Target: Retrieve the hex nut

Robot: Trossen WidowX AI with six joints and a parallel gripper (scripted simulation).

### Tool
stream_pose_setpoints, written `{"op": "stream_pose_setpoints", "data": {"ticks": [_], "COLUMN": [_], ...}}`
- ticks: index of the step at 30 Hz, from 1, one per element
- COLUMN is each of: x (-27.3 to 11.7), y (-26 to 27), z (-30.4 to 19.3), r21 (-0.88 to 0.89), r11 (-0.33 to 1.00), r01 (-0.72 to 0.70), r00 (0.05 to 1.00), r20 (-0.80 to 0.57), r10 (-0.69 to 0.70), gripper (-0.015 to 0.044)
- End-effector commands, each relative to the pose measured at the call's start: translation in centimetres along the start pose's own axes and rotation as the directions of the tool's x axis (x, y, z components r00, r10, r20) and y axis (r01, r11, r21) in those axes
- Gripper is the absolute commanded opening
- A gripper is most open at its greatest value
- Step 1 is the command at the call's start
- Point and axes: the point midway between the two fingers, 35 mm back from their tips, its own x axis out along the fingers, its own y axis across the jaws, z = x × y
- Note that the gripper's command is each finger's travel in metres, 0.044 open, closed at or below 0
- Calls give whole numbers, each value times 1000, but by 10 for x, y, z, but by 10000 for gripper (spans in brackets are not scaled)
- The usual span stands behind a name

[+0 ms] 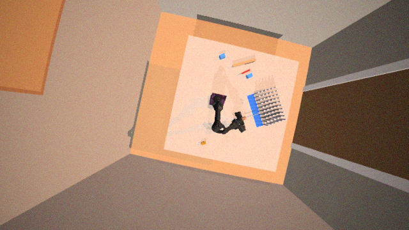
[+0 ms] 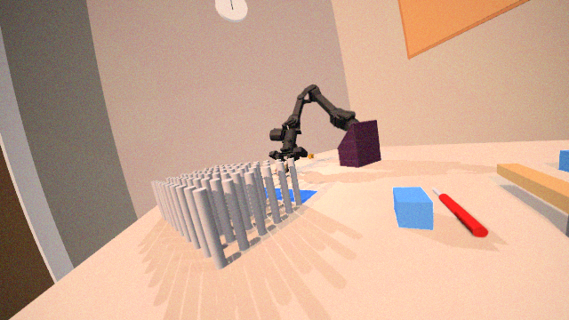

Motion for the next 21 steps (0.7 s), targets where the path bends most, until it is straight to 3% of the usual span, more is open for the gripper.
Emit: {"op": "stream_pose_setpoints", "data": {"ticks": [1, 16, 21], "x": [-4, -35, -43], "y": [3, -2, 0], "z": [-4, 26, 15], "r21": [4, -2, -1], "r11": [1000, 1000, 1000], "r01": [-8, -3, 0], "r00": [1000, 1000, 1000], "r20": [-4, -2, -2], "r10": [8, 3, 0], "gripper": [0, 0, 0]}}
